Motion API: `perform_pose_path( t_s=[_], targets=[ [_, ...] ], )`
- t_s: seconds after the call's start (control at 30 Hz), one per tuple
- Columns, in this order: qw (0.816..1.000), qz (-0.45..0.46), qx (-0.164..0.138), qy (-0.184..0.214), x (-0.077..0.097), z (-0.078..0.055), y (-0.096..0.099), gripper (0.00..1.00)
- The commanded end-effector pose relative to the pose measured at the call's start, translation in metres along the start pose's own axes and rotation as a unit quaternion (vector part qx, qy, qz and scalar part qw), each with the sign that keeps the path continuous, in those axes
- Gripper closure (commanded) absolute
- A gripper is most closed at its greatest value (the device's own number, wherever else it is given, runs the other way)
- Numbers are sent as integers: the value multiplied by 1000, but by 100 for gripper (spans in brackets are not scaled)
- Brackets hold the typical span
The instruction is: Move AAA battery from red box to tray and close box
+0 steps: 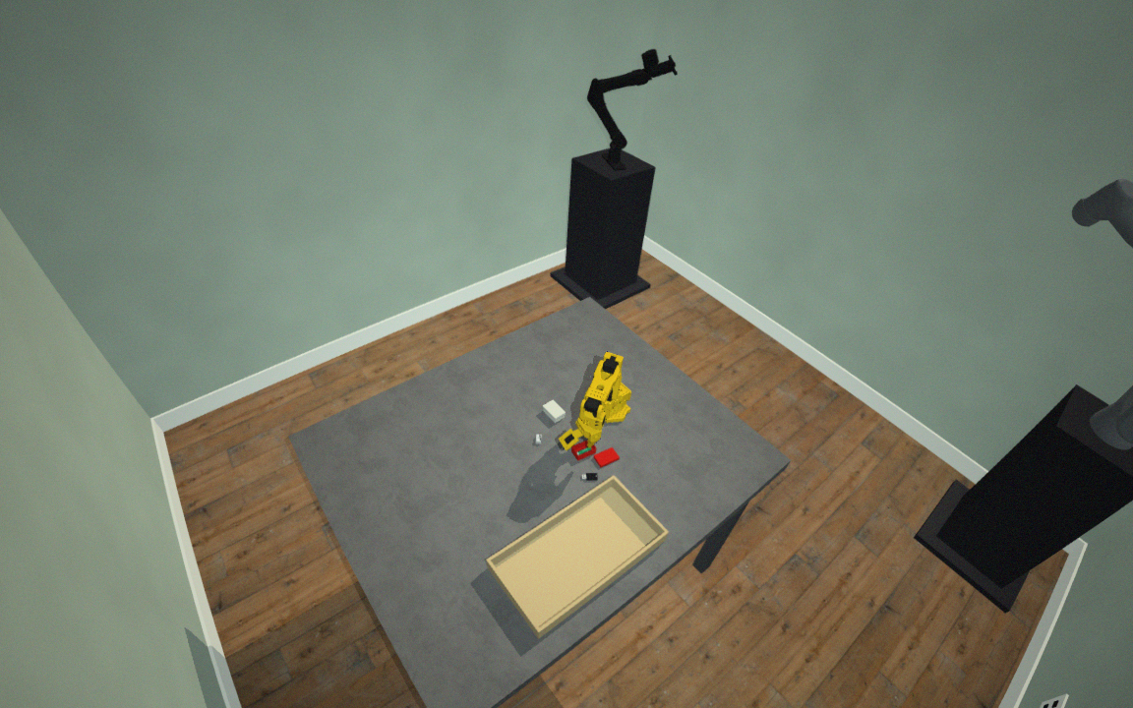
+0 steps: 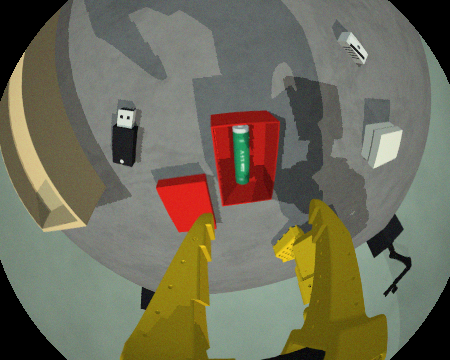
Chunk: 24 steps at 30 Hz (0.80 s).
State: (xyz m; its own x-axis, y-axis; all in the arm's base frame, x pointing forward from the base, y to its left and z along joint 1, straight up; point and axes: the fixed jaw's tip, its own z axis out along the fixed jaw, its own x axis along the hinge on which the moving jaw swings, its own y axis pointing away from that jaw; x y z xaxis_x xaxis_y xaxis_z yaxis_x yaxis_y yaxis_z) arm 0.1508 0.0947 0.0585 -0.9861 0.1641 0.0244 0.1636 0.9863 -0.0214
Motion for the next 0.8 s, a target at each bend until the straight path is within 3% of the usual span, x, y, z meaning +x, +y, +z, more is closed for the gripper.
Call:
perform_pose_path(
  t_s=[0.0,0.77],
  targets=[
    [1000,-1,-11,-12,-3,0,2,71],
    [1000,-1,-11,-12,-3,31,2,71]
  ],
)
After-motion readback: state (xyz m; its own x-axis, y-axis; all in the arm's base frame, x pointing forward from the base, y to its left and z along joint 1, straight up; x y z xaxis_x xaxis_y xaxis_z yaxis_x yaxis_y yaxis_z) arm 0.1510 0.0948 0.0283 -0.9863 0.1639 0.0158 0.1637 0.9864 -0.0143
